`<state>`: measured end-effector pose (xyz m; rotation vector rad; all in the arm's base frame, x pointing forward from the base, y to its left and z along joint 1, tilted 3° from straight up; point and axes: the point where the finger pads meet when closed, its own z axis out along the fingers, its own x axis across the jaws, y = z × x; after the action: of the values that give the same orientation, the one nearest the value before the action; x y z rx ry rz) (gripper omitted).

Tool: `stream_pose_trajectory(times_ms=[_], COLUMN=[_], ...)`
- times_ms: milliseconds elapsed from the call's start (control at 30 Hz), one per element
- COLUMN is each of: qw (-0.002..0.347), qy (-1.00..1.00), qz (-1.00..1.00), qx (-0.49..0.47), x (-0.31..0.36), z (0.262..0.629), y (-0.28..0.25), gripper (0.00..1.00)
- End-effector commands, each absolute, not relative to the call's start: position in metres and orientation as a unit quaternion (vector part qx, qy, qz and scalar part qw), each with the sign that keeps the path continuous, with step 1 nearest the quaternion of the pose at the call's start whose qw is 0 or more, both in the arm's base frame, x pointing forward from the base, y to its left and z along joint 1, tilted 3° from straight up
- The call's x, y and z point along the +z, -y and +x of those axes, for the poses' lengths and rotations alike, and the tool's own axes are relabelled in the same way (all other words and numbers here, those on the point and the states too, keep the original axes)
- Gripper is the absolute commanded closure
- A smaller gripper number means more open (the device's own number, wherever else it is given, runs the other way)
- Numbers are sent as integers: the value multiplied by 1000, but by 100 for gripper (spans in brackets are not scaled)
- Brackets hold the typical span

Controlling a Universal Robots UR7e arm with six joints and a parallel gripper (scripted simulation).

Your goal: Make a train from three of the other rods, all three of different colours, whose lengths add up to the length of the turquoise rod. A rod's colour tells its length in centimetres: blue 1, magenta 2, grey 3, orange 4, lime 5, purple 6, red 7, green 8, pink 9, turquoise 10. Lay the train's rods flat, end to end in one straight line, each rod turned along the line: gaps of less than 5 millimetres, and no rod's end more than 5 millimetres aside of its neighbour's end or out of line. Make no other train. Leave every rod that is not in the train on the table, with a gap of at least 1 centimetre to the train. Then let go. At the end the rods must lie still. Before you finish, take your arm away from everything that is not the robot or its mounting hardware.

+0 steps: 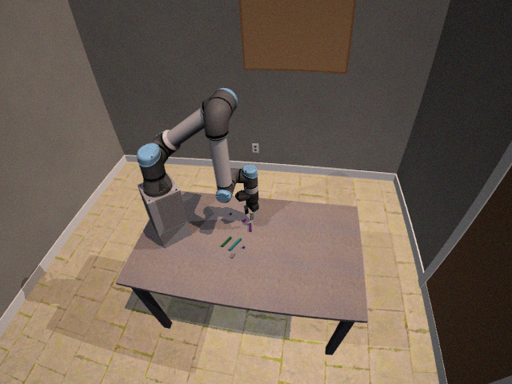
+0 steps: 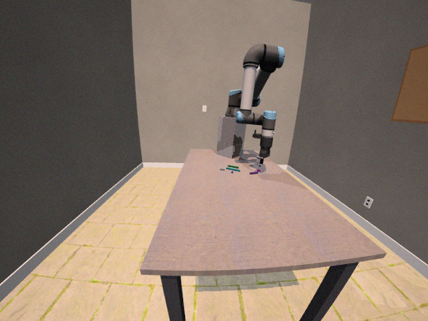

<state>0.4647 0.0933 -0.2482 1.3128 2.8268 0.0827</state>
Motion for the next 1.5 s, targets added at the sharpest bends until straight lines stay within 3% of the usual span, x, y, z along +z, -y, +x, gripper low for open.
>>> stream_pose_trajectory(times_ms=[0, 967, 1467], qw=[13, 14, 17], qy=[-907, -924, -964], qz=[421, 381, 264], qx=[27, 26, 24], x=[-248, -248, -249], z=[465, 465, 463], y=[-93, -92, -88], gripper=[0, 0, 0])
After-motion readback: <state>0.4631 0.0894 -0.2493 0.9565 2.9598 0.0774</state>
